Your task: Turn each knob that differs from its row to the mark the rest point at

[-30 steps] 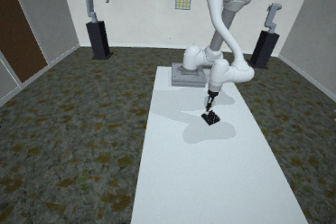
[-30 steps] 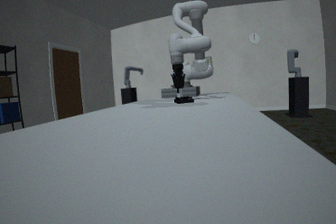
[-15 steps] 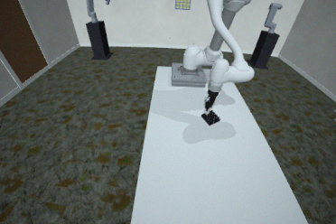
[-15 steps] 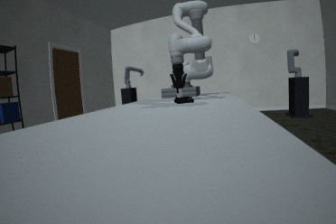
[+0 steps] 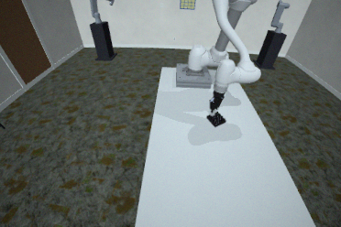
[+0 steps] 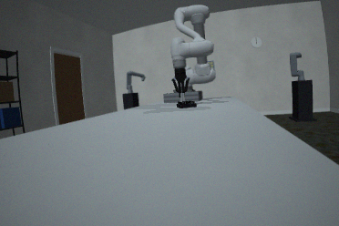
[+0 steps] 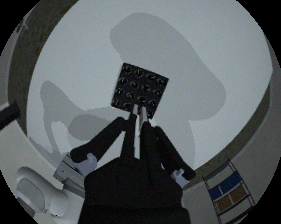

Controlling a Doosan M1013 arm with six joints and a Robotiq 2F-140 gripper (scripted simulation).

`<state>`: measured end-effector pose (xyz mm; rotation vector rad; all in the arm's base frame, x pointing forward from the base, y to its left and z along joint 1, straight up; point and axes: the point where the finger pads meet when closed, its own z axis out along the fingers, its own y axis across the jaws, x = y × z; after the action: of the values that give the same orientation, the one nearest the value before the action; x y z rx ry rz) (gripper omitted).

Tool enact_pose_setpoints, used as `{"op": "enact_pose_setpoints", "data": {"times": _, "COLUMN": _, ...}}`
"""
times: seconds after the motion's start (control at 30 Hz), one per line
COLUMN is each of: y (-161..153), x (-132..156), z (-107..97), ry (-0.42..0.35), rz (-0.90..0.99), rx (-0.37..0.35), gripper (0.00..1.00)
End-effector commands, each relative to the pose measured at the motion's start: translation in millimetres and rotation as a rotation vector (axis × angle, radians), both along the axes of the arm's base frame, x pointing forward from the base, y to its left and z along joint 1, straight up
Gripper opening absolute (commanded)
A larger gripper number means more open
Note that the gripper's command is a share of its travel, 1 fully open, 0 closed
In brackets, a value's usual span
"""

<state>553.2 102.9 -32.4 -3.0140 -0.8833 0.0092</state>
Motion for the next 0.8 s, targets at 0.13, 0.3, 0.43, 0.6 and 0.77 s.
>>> {"op": "enact_pose_setpoints", "data": {"times": 0.13, "y": 0.1, "x": 0.0, "z": 0.1, "ry": 0.0, "rz": -0.062, "rx": -0.001, "gripper": 0.05}}
{"op": "enact_pose_setpoints", "data": {"times": 0.3, "y": 0.1, "x": 0.0, "z": 0.1, "ry": 0.0, "rz": -0.088, "rx": -0.001, "gripper": 0.05}}
{"op": "enact_pose_setpoints", "data": {"times": 0.43, "y": 0.1, "x": 0.0, "z": 0.1, "ry": 0.0, "rz": -0.095, "rx": -0.001, "gripper": 0.05}}
{"op": "enact_pose_setpoints", "data": {"times": 0.6, "y": 0.1, "x": 0.0, "z": 0.1, "ry": 0.0, "rz": -0.103, "rx": -0.001, "gripper": 0.05}}
{"op": "enact_pose_setpoints", "data": {"times": 0.77, "y": 0.1, "x": 0.0, "z": 0.1, "ry": 0.0, "rz": -0.104, "rx": -0.001, "gripper": 0.05}}
